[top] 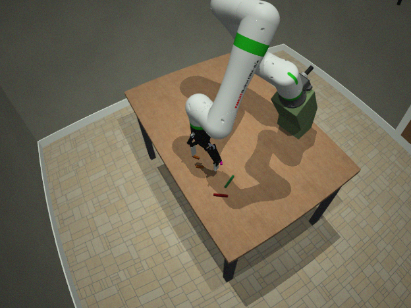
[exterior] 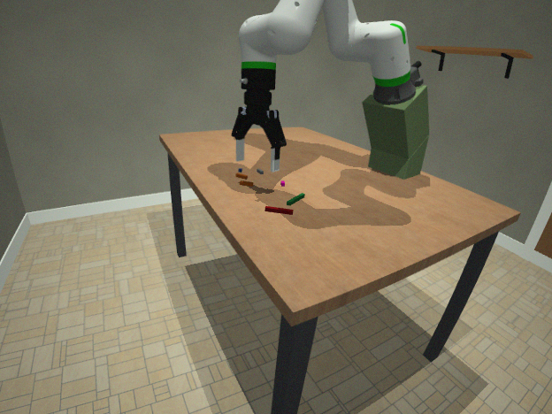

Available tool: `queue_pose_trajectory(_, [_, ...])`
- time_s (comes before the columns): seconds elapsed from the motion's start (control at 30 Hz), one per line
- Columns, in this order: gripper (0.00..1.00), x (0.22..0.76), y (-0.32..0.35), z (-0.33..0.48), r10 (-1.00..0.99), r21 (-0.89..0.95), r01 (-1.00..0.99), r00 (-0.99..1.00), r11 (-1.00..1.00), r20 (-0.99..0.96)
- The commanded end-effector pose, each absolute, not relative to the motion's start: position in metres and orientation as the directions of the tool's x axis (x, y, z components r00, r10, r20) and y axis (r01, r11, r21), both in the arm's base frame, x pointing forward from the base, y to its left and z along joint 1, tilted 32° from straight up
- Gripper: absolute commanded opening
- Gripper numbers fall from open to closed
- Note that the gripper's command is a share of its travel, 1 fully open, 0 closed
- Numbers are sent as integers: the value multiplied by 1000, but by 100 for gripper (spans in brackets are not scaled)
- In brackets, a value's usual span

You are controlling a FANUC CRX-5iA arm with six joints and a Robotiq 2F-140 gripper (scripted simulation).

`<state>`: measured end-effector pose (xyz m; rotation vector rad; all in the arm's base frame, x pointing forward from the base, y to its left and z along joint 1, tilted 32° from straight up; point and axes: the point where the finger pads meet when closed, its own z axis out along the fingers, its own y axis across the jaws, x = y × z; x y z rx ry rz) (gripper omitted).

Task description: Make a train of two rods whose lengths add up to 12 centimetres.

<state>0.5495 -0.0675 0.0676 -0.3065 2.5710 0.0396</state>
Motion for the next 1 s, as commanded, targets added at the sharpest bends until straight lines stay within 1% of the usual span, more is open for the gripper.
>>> queue_pose_trajectory(0.0, [100,550,-62,68,-76,5,-92,-852,996,-517])
queue_pose_trajectory(0.03, [100,550,-62,68,-76,5,-92,-852,996,-517])
queue_pose_trajectory(0.07, [100,550,-58,69,-5,42,-31,-857,999,-515])
queue_pose_trajectory(0.1, [100,550,-57,69,27,58,-3,-858,998,-513])
queue_pose_trajectory(0.53, [100,552,-41,70,354,221,281,-812,934,-464])
queue_pose_trajectory(0.6, [100,552,-41,70,354,221,281,-812,934,-464])
queue_pose_trajectory(0.63, [100,552,-37,70,425,256,343,-788,904,-446])
queue_pose_trajectory(0.97, [100,553,-24,72,635,358,527,-678,771,-370])
